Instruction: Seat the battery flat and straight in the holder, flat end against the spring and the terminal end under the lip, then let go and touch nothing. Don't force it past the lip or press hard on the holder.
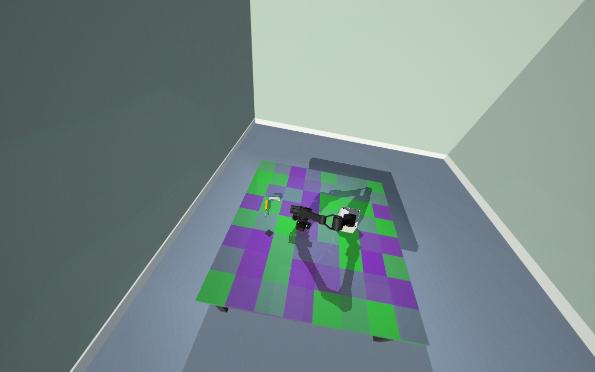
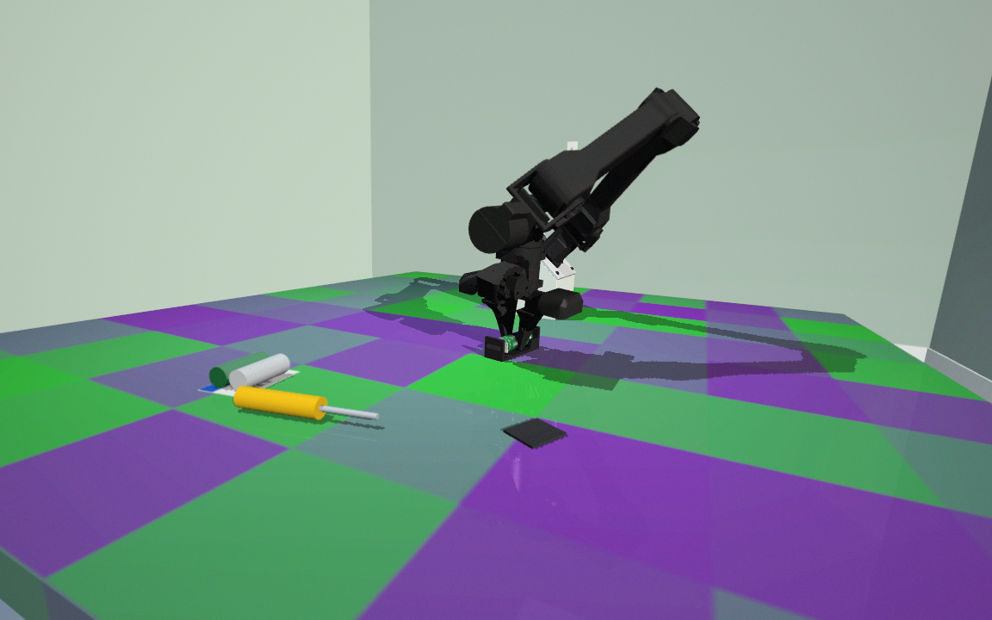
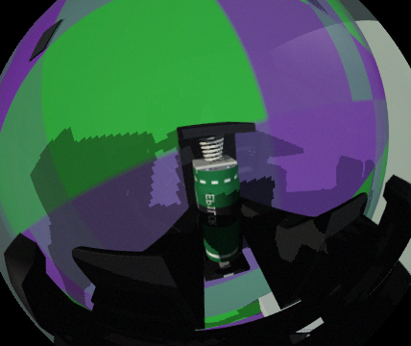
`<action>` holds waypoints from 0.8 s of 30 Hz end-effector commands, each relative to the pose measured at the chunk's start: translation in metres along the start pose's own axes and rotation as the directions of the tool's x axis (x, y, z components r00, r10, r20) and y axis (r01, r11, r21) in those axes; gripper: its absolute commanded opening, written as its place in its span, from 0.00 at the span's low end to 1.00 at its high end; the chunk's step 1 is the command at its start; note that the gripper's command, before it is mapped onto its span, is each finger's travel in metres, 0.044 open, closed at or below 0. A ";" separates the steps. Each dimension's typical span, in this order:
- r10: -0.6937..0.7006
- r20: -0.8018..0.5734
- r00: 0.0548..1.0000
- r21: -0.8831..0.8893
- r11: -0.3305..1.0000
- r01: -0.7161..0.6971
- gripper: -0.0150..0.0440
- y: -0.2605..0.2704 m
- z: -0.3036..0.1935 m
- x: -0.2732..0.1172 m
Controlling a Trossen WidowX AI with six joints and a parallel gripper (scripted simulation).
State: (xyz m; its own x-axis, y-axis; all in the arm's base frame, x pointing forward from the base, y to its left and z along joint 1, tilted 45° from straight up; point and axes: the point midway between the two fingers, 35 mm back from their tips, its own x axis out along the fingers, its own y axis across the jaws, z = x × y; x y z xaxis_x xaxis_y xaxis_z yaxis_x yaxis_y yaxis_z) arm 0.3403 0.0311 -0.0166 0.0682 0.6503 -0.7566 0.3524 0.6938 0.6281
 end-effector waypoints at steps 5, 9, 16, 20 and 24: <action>0.000 0.008 1.000 0.001 1.000 0.000 0.39 0.000 -0.006 0.001; 0.000 0.009 1.000 0.001 1.000 0.000 0.39 0.000 -0.007 0.001; 0.001 0.010 1.000 0.001 1.000 -0.001 0.39 0.000 -0.007 0.001; 0.001 0.010 1.000 0.001 1.000 -0.001 0.44 0.000 -0.007 0.001; 0.001 0.010 1.000 0.001 1.000 -0.001 0.56 0.000 -0.007 0.001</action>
State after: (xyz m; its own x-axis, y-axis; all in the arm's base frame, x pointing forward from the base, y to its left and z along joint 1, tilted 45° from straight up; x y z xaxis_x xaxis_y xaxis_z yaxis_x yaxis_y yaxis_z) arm 0.3345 0.0336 -0.0155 0.0784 0.6486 -0.7570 0.3499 0.6932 0.6301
